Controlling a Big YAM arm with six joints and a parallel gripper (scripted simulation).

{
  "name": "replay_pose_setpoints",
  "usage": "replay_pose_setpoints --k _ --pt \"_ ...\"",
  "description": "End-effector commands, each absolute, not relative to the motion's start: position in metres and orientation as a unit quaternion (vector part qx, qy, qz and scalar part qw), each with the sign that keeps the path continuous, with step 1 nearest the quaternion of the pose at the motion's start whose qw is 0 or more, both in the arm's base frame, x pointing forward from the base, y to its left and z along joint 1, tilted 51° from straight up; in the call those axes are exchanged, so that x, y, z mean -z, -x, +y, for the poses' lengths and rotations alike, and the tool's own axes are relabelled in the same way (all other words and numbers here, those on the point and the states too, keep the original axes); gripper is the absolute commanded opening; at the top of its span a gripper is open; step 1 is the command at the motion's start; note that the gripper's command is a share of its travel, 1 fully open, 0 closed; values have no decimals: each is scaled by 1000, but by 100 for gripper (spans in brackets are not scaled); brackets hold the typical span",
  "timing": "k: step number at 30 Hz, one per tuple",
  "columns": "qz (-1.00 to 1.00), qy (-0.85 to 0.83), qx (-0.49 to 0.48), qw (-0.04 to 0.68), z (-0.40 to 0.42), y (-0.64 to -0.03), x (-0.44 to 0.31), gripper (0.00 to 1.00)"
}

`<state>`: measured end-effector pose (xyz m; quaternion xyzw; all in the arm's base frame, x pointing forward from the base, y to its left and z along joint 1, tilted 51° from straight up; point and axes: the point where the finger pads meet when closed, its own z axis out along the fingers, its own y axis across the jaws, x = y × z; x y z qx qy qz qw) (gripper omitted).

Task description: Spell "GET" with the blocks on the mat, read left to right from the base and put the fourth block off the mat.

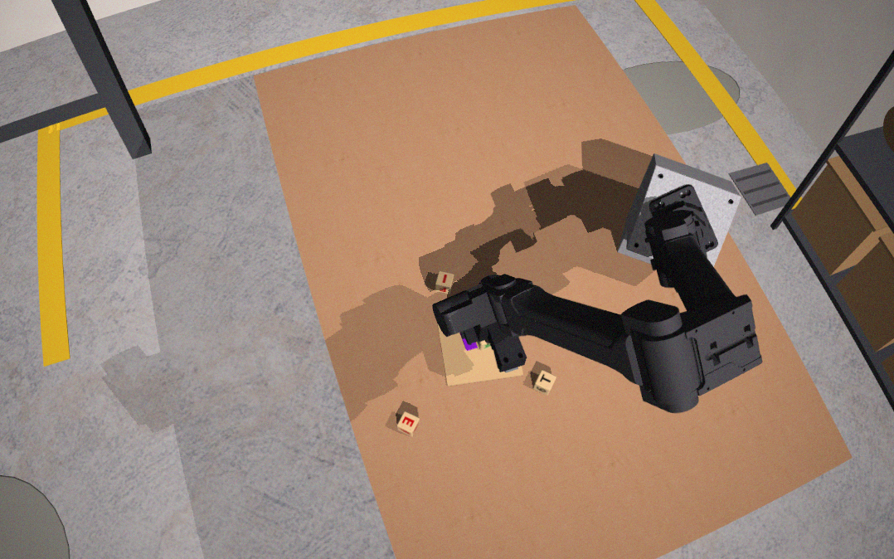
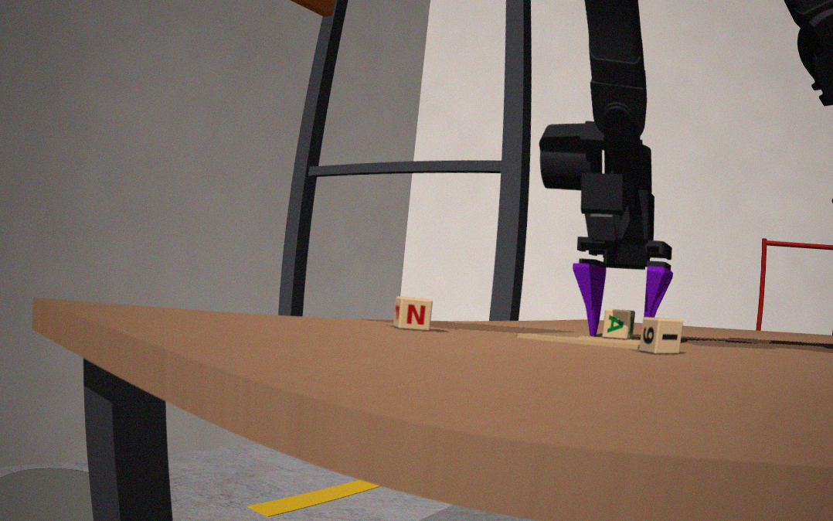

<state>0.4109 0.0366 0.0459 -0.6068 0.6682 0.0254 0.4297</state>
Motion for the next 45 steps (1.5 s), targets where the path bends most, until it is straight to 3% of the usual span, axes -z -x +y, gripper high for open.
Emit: replay_pose_setpoints --k 1,4,5,21,22,45 --pt "667 602 -16 439 34 -417 -54 64" --pt "667 602 -16 439 34 -417 -54 64" --pt "667 602 -16 439 34 -417 -54 45" --pt "667 602 -16 439 34 -417 -54 45" --pt "667 602 -16 439 34 -417 -54 26" --pt "667 602 -16 439 34 -417 -54 26"
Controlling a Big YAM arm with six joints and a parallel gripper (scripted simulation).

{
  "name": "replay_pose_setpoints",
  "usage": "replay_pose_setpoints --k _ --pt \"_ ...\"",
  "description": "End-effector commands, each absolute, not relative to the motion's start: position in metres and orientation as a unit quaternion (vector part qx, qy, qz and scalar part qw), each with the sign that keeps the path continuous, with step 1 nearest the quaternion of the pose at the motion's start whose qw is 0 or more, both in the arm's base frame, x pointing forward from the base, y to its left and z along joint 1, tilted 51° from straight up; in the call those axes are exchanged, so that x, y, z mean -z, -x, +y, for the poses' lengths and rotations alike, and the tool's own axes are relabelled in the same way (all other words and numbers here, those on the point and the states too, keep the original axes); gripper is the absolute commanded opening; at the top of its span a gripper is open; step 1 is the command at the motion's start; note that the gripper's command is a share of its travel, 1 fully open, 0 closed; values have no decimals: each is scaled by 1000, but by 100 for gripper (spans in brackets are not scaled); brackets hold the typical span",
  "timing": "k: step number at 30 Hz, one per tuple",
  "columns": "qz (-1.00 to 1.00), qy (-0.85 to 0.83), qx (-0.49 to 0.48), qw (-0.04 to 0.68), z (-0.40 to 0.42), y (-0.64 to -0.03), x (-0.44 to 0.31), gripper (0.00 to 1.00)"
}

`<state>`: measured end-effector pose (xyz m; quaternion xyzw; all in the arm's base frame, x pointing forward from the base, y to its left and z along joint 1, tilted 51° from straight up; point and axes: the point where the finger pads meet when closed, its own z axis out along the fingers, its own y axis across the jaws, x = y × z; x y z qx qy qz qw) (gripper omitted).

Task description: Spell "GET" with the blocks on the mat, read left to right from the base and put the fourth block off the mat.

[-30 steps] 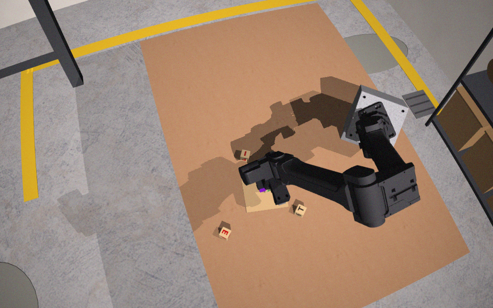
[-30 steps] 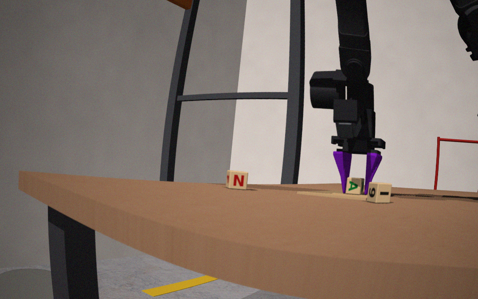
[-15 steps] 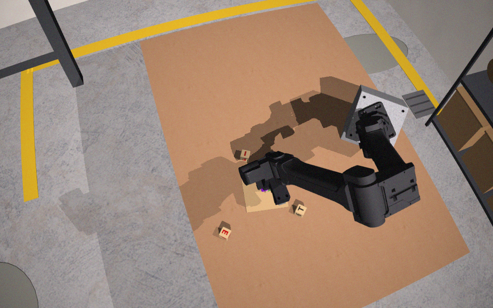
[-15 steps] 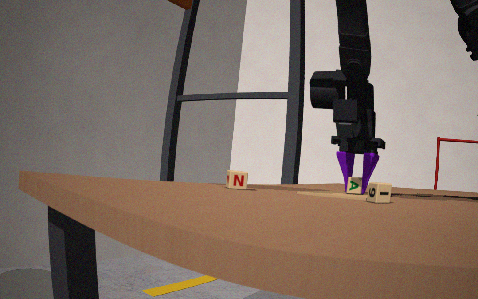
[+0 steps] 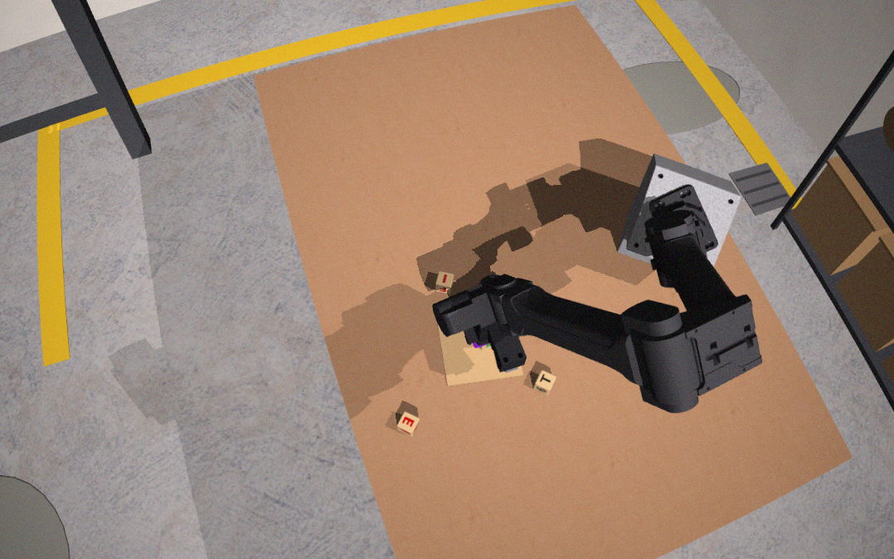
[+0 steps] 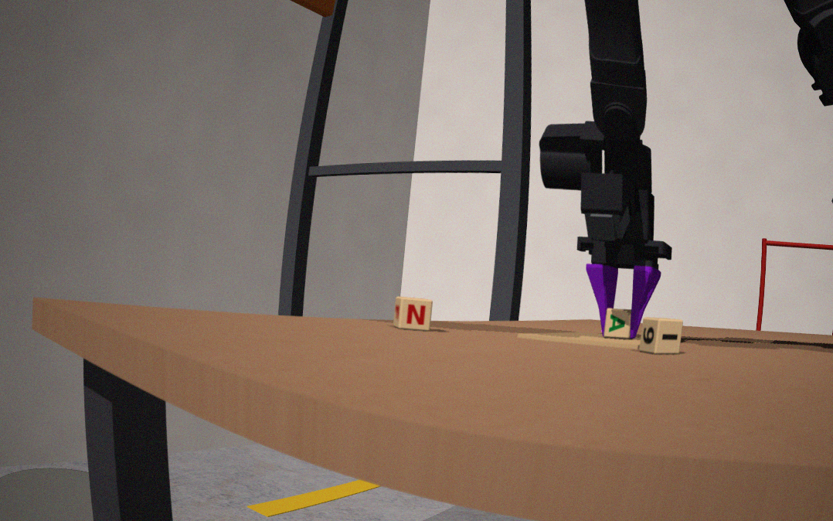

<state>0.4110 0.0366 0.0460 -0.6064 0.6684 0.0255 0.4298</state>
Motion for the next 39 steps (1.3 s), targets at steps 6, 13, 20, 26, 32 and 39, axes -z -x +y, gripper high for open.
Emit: replay_pose_setpoints --k 6,13,20,26,32,39 --pt "667 602 -16 439 34 -417 -54 26" --pt "672 597 -13 438 27 -414 -57 26" --pt "668 603 -13 437 16 -401 -69 26" --pt "664 605 -6 440 -11 -383 -104 26" --pt "663 605 -4 440 -27 -367 -124 26" --pt "666 608 -25 431 -20 -360 -111 26"
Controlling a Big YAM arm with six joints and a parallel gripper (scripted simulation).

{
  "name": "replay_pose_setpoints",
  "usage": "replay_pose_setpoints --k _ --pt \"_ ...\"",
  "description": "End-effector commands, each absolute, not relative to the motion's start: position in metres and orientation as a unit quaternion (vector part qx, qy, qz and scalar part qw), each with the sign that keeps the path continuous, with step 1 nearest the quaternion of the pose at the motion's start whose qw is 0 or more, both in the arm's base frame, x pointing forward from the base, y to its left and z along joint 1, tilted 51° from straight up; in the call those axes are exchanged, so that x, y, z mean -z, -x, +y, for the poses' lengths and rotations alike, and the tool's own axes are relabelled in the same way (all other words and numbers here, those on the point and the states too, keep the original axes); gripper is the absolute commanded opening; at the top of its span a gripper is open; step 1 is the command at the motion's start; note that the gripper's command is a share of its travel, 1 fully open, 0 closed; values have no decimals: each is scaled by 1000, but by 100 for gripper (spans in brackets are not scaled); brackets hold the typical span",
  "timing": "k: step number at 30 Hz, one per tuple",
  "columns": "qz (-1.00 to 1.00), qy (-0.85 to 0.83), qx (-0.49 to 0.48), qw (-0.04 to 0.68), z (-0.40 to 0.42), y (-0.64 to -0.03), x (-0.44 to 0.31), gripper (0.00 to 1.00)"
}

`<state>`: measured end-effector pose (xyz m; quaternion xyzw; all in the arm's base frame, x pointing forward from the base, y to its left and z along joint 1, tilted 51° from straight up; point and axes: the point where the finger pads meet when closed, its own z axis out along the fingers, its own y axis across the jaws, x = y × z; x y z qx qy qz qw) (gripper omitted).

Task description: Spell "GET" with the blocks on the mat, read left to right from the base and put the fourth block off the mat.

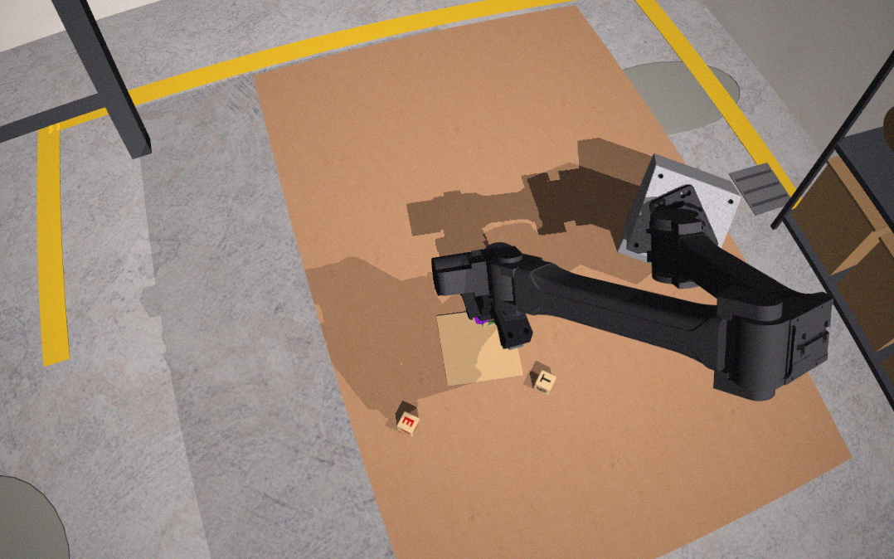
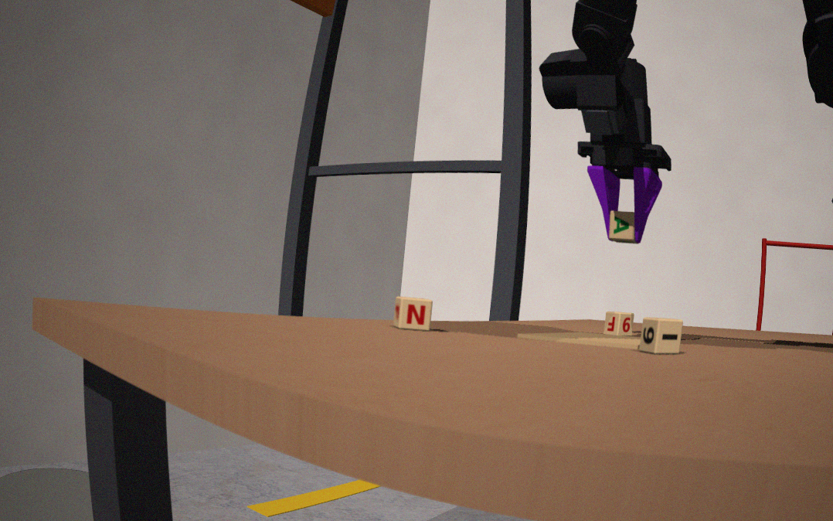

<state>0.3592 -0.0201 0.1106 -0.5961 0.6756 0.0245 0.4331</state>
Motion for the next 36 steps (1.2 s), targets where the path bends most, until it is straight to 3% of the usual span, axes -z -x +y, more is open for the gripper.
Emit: replay_pose_setpoints --k 1,19,36 --pt "664 609 -20 433 -21 -361 -115 26" --pt "701 564 -45 434 -16 -363 -124 26" --pt "860 263 -203 387 -6 -362 -129 26"
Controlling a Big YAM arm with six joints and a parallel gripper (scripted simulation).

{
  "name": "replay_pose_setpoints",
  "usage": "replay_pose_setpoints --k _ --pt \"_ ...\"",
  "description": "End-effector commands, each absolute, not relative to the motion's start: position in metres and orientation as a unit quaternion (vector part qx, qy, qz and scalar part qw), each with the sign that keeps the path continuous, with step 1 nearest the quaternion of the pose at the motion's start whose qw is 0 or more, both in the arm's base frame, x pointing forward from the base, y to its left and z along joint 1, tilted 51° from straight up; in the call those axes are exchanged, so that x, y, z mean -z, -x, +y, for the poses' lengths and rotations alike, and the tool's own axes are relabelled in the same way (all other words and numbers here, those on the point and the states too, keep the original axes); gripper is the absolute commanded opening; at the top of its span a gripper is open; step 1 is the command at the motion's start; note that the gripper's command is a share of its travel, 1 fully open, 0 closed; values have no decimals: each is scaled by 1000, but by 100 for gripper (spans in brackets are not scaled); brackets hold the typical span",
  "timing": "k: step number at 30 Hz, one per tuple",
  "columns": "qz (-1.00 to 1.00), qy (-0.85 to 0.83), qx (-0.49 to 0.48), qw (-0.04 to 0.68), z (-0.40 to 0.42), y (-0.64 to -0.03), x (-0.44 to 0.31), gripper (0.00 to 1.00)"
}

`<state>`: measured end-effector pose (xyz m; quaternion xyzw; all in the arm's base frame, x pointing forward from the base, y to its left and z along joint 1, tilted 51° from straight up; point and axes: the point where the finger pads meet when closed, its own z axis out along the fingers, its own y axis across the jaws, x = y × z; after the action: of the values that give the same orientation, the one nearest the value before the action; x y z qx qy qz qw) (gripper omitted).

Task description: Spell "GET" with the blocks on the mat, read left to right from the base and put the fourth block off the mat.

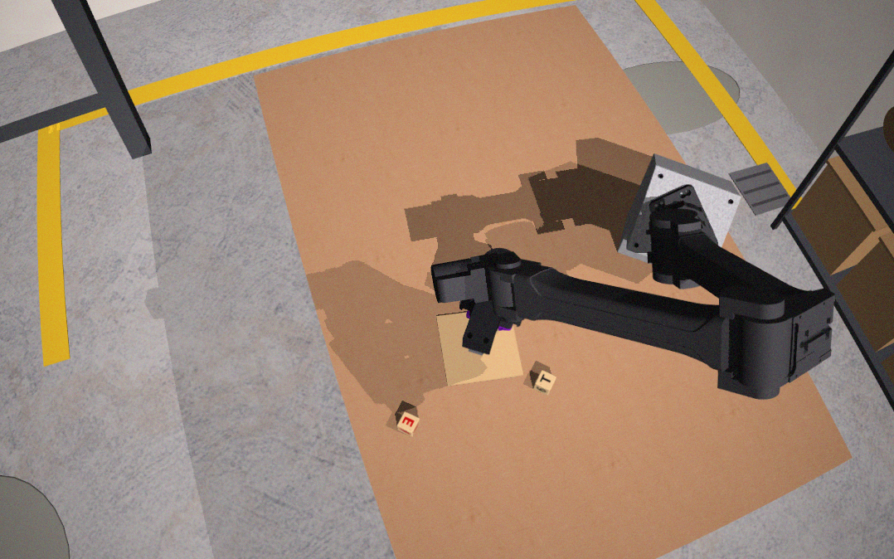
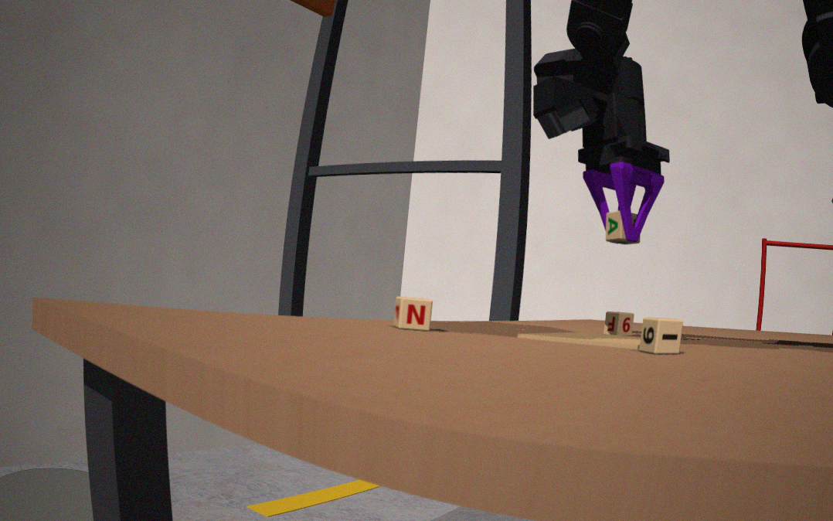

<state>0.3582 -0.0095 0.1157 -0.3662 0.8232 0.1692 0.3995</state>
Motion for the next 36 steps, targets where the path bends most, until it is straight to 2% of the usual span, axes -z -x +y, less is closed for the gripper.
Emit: replay_pose_setpoints --k 1,11,23,28,36 --pt "866 244 -214 380 -5 -361 -129 26" --pt "896 78 -292 325 3 -362 -137 26" --pt "873 -205 -393 203 14 -362 -147 26" --pt "855 -266 -410 173 16 -362 -149 26" --pt "773 -452 -438 78 19 -362 -152 26"
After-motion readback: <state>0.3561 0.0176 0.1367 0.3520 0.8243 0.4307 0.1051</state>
